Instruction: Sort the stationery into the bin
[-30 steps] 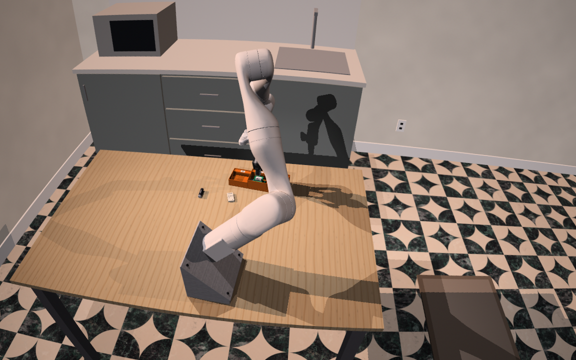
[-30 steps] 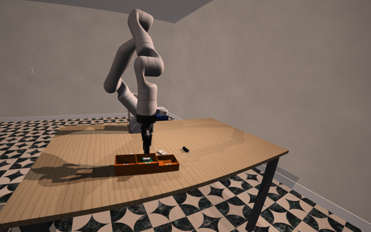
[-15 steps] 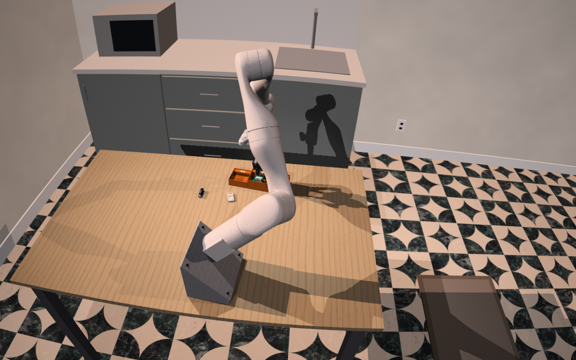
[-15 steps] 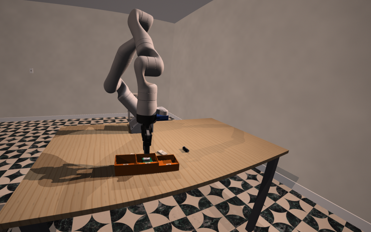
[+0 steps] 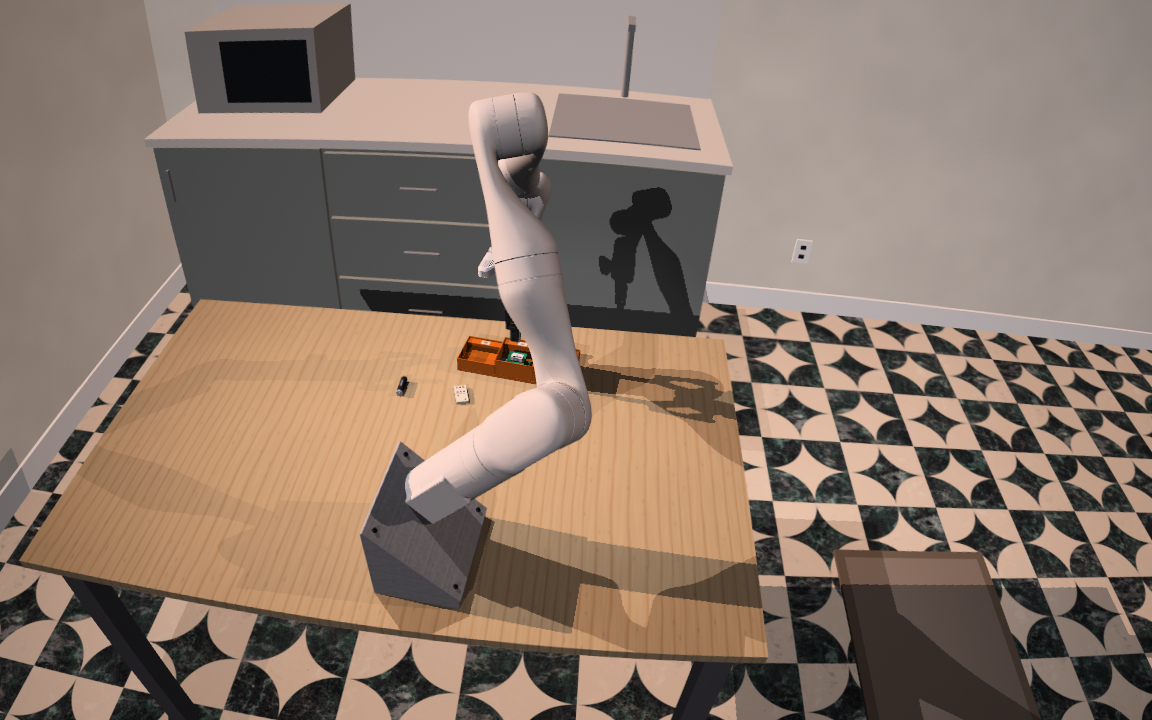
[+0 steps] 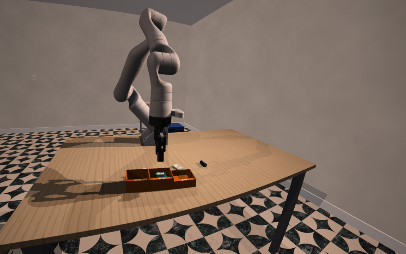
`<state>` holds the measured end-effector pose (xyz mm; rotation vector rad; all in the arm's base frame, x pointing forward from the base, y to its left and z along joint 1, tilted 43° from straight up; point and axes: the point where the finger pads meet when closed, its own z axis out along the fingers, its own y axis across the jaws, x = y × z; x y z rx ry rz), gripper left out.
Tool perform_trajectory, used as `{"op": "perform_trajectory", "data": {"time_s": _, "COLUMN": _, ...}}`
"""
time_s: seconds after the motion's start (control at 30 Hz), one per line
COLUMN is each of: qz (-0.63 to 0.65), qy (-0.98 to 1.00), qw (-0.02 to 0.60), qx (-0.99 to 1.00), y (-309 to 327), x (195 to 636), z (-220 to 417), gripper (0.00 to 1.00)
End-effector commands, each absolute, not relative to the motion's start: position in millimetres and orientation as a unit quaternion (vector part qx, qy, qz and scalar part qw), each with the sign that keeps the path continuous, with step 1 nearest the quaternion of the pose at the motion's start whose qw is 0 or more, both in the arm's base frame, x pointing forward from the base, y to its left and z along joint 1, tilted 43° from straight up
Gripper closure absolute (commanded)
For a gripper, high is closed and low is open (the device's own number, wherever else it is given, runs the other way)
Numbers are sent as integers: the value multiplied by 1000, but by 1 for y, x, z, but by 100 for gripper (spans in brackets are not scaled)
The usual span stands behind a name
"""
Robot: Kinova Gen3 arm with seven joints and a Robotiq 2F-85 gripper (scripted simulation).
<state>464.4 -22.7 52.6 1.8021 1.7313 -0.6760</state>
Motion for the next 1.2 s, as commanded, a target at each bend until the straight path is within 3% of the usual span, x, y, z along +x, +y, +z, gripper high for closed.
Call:
{"op": "perform_trajectory", "data": {"time_s": 0.0, "qz": -246, "qy": 645, "qw": 276, "qx": 669, "y": -9, "x": 467, "z": 66, "gripper": 0}}
{"op": "perform_trajectory", "data": {"time_s": 0.77, "qz": -246, "qy": 644, "qw": 276, "qx": 670, "y": 48, "x": 464, "z": 127, "gripper": 0}}
{"op": "perform_trajectory", "data": {"time_s": 1.17, "qz": -246, "qy": 647, "qw": 273, "qx": 668, "y": 49, "x": 464, "z": 125, "gripper": 0}}
